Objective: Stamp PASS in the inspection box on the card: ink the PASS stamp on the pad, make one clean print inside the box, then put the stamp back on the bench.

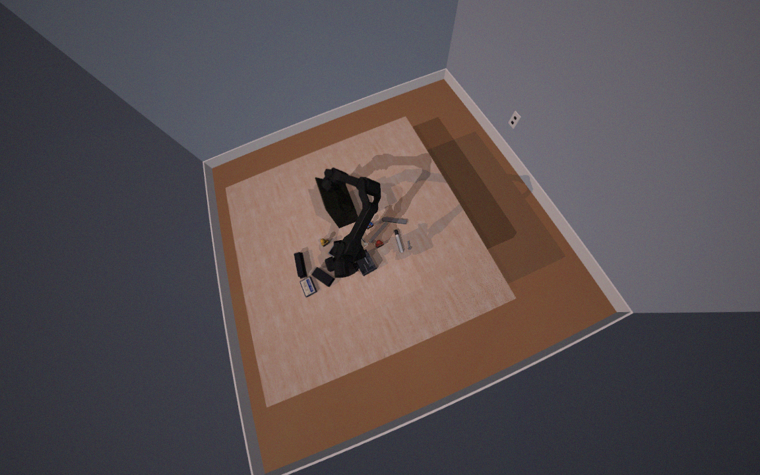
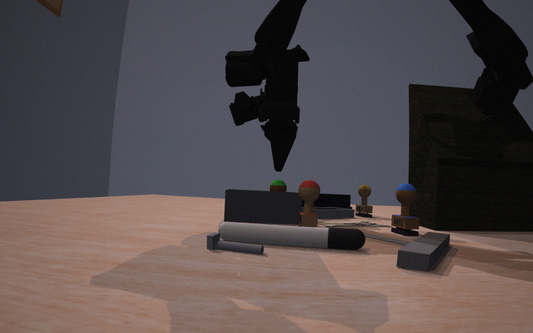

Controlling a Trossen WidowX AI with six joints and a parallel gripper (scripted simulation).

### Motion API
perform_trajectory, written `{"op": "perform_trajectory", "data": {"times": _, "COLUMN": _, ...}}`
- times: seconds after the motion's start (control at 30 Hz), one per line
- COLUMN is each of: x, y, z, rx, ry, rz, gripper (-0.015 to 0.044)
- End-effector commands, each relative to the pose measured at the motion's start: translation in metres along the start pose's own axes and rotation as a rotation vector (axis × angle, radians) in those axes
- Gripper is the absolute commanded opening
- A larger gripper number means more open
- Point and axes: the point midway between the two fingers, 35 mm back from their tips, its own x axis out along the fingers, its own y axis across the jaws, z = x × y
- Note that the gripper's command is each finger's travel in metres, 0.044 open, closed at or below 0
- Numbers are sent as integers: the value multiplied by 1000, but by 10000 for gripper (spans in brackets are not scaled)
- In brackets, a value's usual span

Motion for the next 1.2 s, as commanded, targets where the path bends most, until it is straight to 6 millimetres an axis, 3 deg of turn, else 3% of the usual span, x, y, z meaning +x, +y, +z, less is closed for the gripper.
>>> {"op": "perform_trajectory", "data": {"times": 0.0, "x": 6, "y": -1, "z": 0, "rx": 5, "ry": -2, "rz": 3, "gripper": 228}}
{"op": "perform_trajectory", "data": {"times": 1.17, "x": 61, "y": 1, "z": -2, "rx": 6, "ry": -1, "rz": 8, "gripper": 228}}
